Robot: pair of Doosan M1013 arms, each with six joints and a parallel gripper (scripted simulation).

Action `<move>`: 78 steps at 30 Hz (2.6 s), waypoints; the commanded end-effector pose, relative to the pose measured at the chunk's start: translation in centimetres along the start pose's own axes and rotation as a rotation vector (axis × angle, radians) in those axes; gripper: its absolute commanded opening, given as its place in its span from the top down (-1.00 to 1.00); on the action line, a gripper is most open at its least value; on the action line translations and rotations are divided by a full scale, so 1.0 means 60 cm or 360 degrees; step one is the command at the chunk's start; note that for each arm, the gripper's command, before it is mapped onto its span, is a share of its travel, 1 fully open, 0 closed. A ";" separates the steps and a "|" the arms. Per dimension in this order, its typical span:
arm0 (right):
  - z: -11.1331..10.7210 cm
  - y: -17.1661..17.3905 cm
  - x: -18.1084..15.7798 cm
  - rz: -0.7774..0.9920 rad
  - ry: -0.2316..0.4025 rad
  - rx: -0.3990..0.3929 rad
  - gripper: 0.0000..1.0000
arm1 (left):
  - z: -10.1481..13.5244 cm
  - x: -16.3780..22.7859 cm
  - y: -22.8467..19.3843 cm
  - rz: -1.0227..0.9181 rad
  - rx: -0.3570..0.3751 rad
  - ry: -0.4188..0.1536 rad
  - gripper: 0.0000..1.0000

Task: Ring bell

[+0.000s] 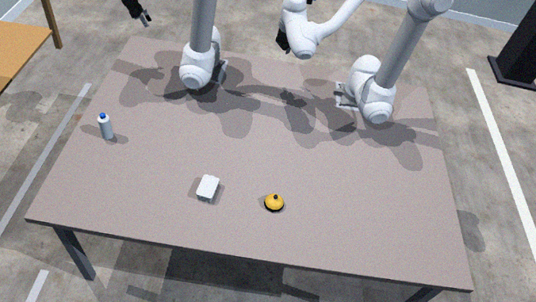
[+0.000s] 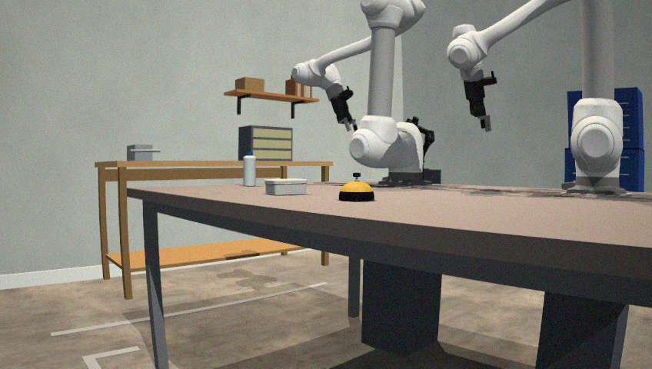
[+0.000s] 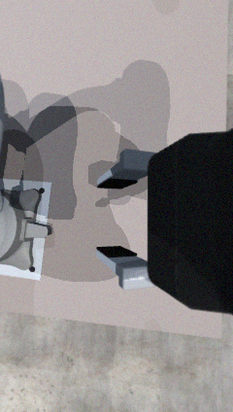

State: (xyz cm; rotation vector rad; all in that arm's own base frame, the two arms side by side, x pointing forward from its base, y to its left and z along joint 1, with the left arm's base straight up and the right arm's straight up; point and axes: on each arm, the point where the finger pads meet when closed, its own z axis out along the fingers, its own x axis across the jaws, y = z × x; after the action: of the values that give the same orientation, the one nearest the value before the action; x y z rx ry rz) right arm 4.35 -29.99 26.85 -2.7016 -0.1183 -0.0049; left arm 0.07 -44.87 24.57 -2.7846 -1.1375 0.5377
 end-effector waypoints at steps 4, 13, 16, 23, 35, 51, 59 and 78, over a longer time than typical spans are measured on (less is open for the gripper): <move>-0.001 0.000 0.000 0.0000 0.0001 -0.0002 -1.00 | -0.008 0.002 0.023 -0.0018 -0.0015 0.0003 -1.00; -0.001 0.000 0.000 0.0000 0.0001 -0.0002 -1.00 | -0.064 0.046 0.193 -0.0167 -0.0111 0.0035 -1.00; -0.001 0.000 0.000 0.0000 0.0001 -0.0002 -1.00 | -0.084 0.071 0.253 -0.0222 -0.0144 0.0048 -1.00; -0.001 0.000 0.000 0.0000 0.0001 -0.0002 -1.00 | -0.127 0.142 0.378 -0.0342 -0.0211 0.0078 -1.00; -0.001 0.000 0.000 0.0000 0.0001 -0.0002 -1.00 | -0.192 0.296 0.553 -0.0532 -0.0304 0.0133 -1.00; -0.001 0.000 0.000 0.0000 0.0001 -0.0002 -1.00 | -0.266 0.571 0.732 -0.0793 -0.0407 0.0215 -1.00; -0.001 0.000 0.000 0.0000 0.0001 -0.0002 -1.00 | -0.299 0.747 0.796 -0.0938 -0.0451 0.0263 -1.00; -0.001 0.000 0.000 0.0000 0.0001 -0.0002 -1.00 | -0.330 0.990 0.838 -0.1124 -0.0497 0.0328 0.65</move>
State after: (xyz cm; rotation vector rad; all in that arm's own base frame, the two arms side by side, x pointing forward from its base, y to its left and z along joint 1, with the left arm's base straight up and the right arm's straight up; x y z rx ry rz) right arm 4.34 -29.98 26.84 -2.7016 -0.1183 -0.0049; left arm 79.58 -38.92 15.28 -2.3091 -2.1308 0.0002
